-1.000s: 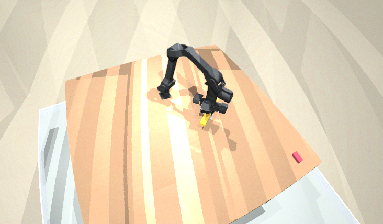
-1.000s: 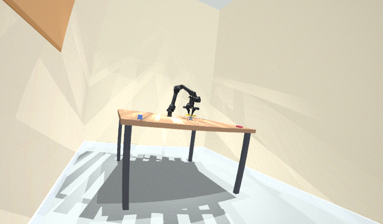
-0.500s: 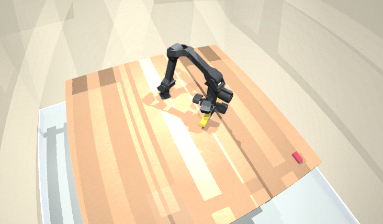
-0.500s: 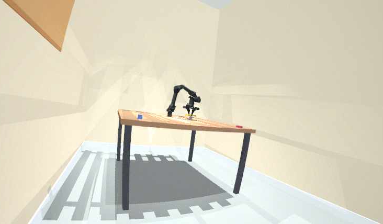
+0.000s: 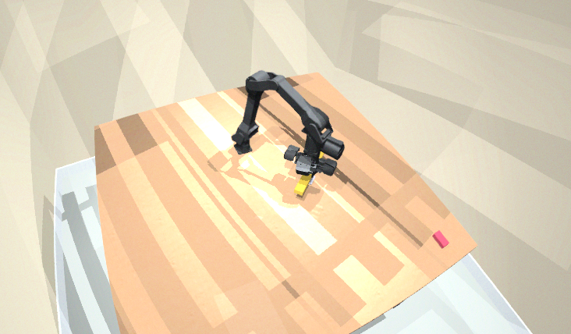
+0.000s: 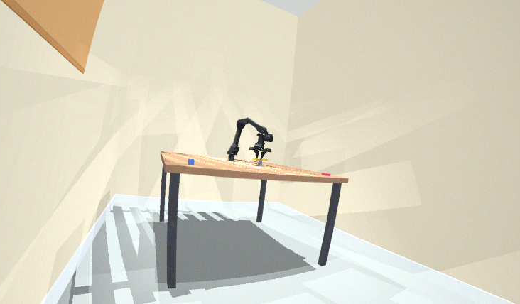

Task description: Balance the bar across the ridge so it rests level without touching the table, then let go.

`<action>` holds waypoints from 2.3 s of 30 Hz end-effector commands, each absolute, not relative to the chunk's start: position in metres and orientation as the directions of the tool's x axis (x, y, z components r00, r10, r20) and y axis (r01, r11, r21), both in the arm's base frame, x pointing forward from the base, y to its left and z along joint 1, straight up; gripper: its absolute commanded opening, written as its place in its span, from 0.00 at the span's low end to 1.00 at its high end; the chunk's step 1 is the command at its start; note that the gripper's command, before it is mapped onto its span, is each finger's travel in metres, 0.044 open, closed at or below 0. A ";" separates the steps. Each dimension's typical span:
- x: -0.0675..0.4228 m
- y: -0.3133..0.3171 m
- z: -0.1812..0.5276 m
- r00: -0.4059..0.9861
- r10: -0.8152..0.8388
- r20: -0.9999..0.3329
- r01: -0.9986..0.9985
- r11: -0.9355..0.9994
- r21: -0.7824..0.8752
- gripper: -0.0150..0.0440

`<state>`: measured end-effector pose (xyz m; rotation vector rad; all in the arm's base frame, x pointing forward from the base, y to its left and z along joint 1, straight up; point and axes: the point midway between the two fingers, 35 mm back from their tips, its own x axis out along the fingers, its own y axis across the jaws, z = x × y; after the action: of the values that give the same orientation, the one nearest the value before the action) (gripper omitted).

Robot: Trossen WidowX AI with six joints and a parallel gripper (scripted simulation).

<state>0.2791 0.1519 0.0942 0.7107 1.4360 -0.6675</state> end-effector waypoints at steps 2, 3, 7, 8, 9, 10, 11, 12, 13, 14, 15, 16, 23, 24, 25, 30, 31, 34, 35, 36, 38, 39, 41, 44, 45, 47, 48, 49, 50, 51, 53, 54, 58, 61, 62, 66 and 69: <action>0.279 0.152 0.094 0.028 0.015 -0.999 0.776 0.629 0.032 0.25; 0.279 0.152 0.094 0.028 0.015 -0.999 0.776 0.629 0.032 0.25; 0.279 0.152 0.094 0.028 0.015 -0.999 0.776 0.629 0.032 0.25; 0.279 0.152 0.094 0.028 0.015 -0.999 0.776 0.629 0.032 0.25; 0.279 0.152 0.094 0.028 0.015 -0.999 0.776 0.629 0.032 0.25; 0.279 0.152 0.094 0.028 0.015 -0.999 0.776 0.629 0.032 0.25; 0.279 0.152 0.094 0.031 0.015 -0.999 0.774 0.632 0.034 0.25; 0.279 0.152 0.094 0.031 0.015 -0.999 0.774 0.632 0.034 0.25; 0.279 0.152 0.094 0.031 0.015 -0.999 0.774 0.632 0.034 0.25; 0.279 0.152 0.094 0.031 0.015 -0.999 0.774 0.632 0.034 0.25; 0.279 0.152 0.094 0.031 0.015 -0.999 0.774 0.632 0.034 0.25; 0.279 0.152 0.094 0.031 0.015 -0.999 0.774 0.632 0.034 0.25; 0.279 0.152 0.094 0.031 0.015 -0.999 0.774 0.632 0.034 0.25; 0.279 0.152 0.094 0.031 0.015 -0.999 0.774 0.632 0.034 0.25; 0.279 0.152 0.094 0.031 0.015 -0.999 0.774 0.632 0.034 0.25; 0.279 0.152 0.094 0.031 0.015 -0.999 0.774 0.632 0.034 0.25; 0.279 0.152 0.094 0.031 0.015 -0.999 0.774 0.632 0.034 0.25; 0.279 0.152 0.094 0.031 0.015 -0.999 0.774 0.632 0.034 0.25; 0.279 0.152 0.094 0.031 0.015 -0.999 0.774 0.632 0.034 0.25; 0.279 0.152 0.094 0.031 0.015 -0.999 0.774 0.632 0.034 0.25; 0.279 0.152 0.094 0.031 0.015 -0.999 0.774 0.632 0.034 0.25; 0.279 0.152 0.094 0.031 0.015 -0.999 0.774 0.632 0.034 0.25; 0.279 0.152 0.094 0.031 0.015 -0.999 0.774 0.632 0.034 0.30; 0.279 0.152 0.094 0.031 0.015 -0.999 0.774 0.632 0.034 0.43; 0.279 0.152 0.094 0.031 0.015 -0.999 0.774 0.632 0.034 0.48; 0.279 0.152 0.094 0.031 0.015 -0.999 0.774 0.632 0.034 0.54; 0.279 0.152 0.094 0.031 0.015 -0.999 0.774 0.632 0.034 0.54; 0.279 0.152 0.094 0.031 0.015 -0.999 0.774 0.632 0.034 0.54; 0.279 0.152 0.094 0.031 0.015 -0.999 0.774 0.632 0.034 0.54; 0.279 0.152 0.094 0.031 0.015 -0.999 0.774 0.632 0.034 0.54; 0.279 0.152 0.094 0.031 0.015 -0.999 0.774 0.632 0.034 0.54; 0.279 0.152 0.094 0.031 0.015 -0.999 0.774 0.632 0.034 0.54; 0.279 0.152 0.094 0.031 0.015 -0.999 0.774 0.632 0.034 0.54; 0.279 0.152 0.094 0.031 0.015 -0.999 0.774 0.632 0.034 0.54; 0.279 0.152 0.094 0.031 0.015 -0.999 0.774 0.632 0.034 0.54; 0.279 0.152 0.094 0.031 0.015 -0.999 0.774 0.632 0.034 0.54; 0.279 0.152 0.094 0.031 0.015 -0.999 0.774 0.632 0.034 0.54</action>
<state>0.2792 0.1518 0.0942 0.7112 1.4359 -0.6676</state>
